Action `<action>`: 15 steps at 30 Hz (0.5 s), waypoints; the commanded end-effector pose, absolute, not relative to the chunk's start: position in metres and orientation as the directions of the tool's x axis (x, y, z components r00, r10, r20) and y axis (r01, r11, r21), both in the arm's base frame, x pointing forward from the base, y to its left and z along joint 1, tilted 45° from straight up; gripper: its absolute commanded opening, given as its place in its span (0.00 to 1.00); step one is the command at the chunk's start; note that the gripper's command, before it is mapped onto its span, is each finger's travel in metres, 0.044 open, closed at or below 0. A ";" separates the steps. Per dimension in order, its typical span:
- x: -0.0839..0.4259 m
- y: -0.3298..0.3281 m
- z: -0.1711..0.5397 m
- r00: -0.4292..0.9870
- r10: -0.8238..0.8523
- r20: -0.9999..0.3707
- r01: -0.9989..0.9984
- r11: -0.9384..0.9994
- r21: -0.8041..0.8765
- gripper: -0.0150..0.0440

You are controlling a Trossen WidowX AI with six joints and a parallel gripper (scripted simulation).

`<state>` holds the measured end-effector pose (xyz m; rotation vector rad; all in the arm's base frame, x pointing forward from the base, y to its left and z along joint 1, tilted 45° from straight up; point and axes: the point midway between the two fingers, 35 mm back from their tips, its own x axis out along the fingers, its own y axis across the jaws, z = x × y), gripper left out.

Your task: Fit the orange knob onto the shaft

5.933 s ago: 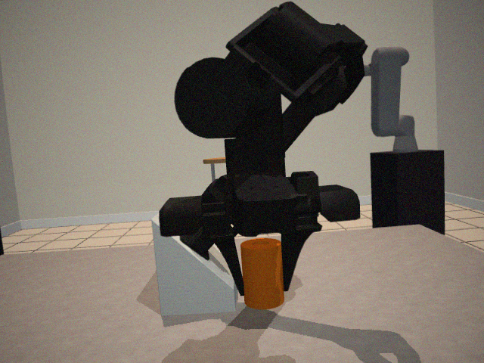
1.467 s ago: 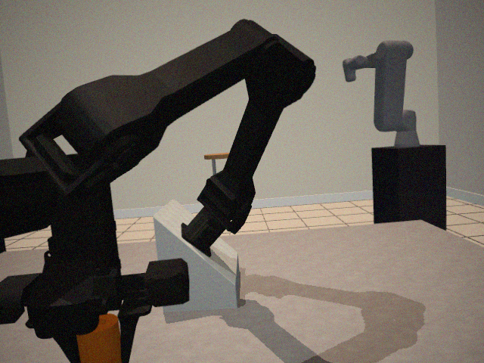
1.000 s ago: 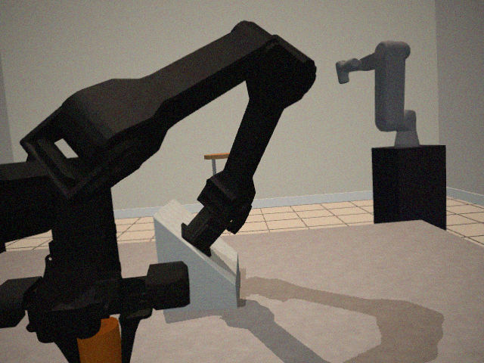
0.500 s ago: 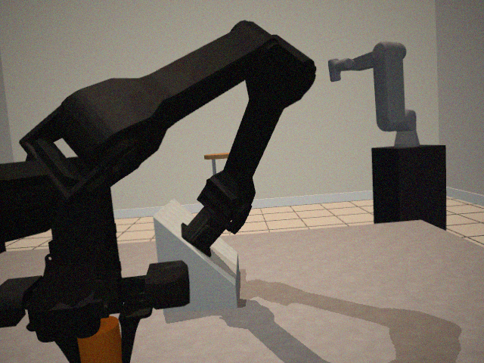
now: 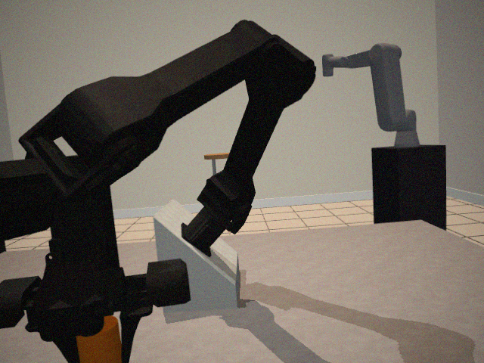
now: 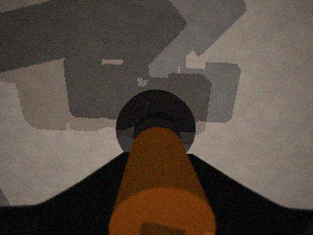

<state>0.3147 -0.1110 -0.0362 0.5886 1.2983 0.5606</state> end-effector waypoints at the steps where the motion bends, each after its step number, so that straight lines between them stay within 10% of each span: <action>1: 0.314 -0.110 -0.037 0.182 0.678 -0.712 -0.058 0.731 0.680 0.25; 15: 0.315 -0.109 -0.038 0.182 0.678 -0.712 -0.058 0.731 0.680 0.25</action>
